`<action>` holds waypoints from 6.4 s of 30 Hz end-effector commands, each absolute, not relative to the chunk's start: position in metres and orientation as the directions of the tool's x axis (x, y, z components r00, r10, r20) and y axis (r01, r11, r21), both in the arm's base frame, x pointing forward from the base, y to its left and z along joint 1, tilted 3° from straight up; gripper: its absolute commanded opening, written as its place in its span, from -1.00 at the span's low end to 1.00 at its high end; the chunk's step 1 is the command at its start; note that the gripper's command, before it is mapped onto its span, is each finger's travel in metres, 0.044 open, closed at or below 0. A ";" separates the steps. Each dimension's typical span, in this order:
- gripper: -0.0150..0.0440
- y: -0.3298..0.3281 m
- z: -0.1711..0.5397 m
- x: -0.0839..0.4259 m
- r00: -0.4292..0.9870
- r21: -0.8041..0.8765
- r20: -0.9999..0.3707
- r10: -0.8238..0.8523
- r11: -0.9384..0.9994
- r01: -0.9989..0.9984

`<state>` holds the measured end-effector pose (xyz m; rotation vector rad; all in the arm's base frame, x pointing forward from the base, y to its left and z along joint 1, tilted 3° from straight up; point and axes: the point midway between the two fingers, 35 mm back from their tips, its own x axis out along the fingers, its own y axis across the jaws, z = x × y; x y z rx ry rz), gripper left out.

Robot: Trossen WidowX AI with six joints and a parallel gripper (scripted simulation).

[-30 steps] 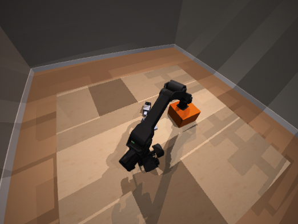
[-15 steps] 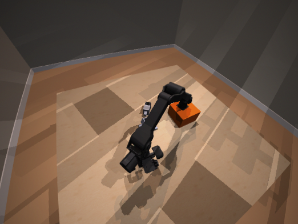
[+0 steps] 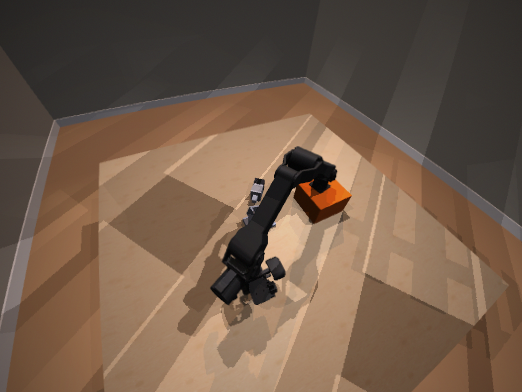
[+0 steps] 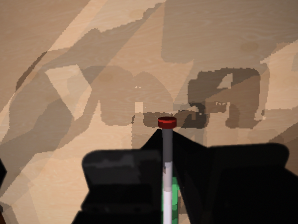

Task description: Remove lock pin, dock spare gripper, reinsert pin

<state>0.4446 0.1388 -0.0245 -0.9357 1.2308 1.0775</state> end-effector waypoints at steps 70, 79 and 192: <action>0.12 0.079 0.087 0.424 0.084 -0.065 -0.994 0.065 0.250 -0.966; 0.12 0.077 0.032 0.426 0.083 -0.065 -0.994 0.065 0.250 -0.966; -0.49 0.018 0.006 0.413 0.051 -0.036 -0.997 0.057 0.243 -0.969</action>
